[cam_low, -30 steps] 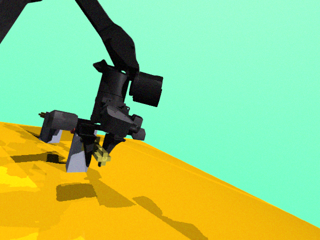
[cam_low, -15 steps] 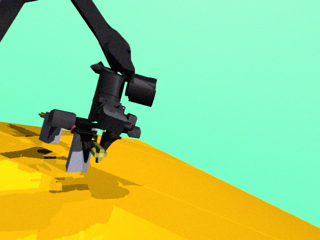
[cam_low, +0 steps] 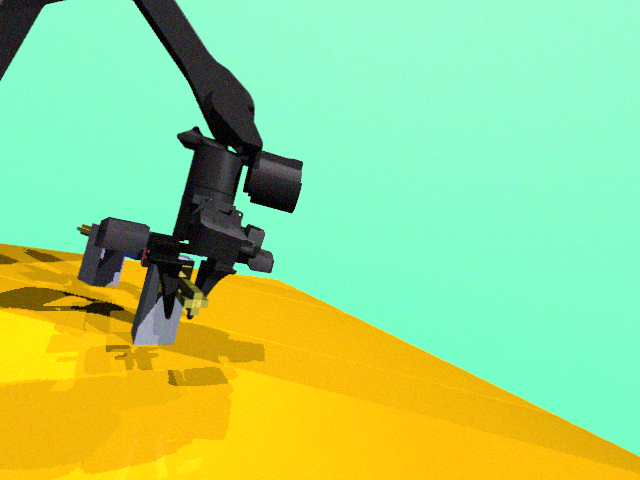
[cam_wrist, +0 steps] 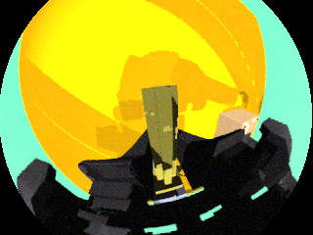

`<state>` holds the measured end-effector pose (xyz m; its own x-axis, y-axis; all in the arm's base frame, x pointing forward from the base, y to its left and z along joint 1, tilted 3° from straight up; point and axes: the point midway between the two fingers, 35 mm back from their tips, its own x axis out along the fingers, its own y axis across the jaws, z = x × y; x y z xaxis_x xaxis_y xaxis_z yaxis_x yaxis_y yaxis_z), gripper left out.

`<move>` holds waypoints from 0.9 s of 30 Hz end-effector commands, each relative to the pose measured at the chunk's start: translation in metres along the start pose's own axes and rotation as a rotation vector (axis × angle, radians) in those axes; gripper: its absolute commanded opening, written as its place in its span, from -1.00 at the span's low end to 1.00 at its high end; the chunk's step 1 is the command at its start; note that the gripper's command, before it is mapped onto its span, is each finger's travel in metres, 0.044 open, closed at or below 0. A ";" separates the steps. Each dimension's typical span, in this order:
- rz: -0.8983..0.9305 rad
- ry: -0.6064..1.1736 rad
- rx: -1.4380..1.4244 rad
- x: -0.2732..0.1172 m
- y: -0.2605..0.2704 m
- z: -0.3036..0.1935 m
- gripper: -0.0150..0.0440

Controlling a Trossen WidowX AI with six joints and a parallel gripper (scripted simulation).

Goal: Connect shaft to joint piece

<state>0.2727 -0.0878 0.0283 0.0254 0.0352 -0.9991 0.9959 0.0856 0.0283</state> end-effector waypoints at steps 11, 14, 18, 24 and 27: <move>0.002 0.008 0.000 0.001 0.000 -0.017 -0.49; 0.002 0.008 0.000 0.001 0.000 -0.017 -0.49; 0.003 -0.001 0.003 0.000 0.000 -0.013 -0.49; 0.003 -0.001 0.003 0.000 0.000 -0.013 -0.49; 0.003 -0.001 0.003 0.000 0.000 -0.013 -0.40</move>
<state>0.2715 -0.0749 0.0287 0.0282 0.0344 -0.9990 0.9961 0.0827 0.0309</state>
